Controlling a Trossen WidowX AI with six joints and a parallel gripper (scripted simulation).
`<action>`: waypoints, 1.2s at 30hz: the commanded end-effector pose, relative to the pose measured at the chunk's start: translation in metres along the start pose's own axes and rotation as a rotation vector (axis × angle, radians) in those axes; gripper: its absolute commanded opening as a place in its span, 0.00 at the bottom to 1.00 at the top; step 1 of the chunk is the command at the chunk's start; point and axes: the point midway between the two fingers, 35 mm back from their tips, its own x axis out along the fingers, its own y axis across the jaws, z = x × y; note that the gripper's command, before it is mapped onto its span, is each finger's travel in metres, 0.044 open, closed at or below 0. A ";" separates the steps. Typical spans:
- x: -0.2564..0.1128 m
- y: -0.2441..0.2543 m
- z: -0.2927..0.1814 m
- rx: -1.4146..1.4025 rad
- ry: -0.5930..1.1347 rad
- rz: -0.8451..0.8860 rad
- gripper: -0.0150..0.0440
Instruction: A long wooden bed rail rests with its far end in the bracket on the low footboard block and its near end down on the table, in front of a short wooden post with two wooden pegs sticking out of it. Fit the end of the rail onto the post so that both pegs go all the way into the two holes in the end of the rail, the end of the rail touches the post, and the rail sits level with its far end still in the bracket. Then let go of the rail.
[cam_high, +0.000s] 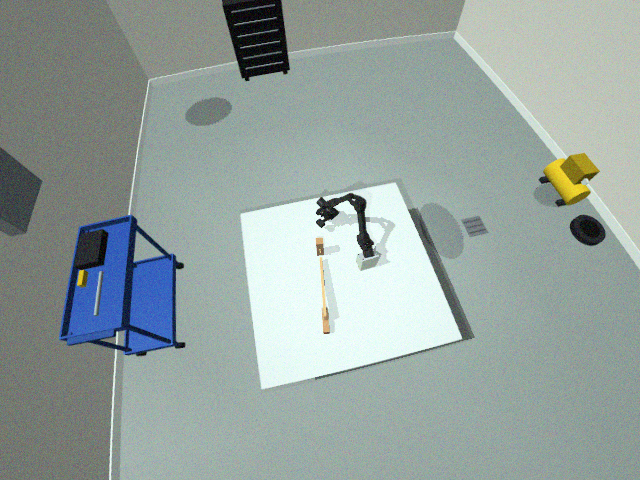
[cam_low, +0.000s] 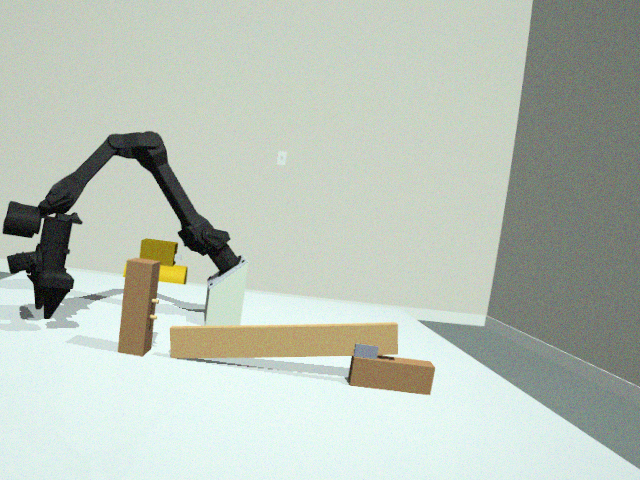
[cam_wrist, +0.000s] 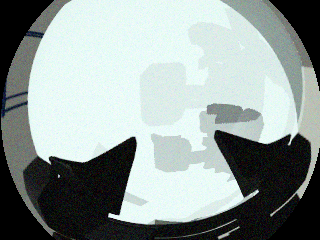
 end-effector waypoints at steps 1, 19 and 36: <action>-0.013 0.073 0.007 -0.157 -0.053 0.128 1.00; -0.100 0.299 -0.097 -0.980 -0.166 0.414 1.00; -0.075 0.290 -0.228 -2.430 0.083 0.118 1.00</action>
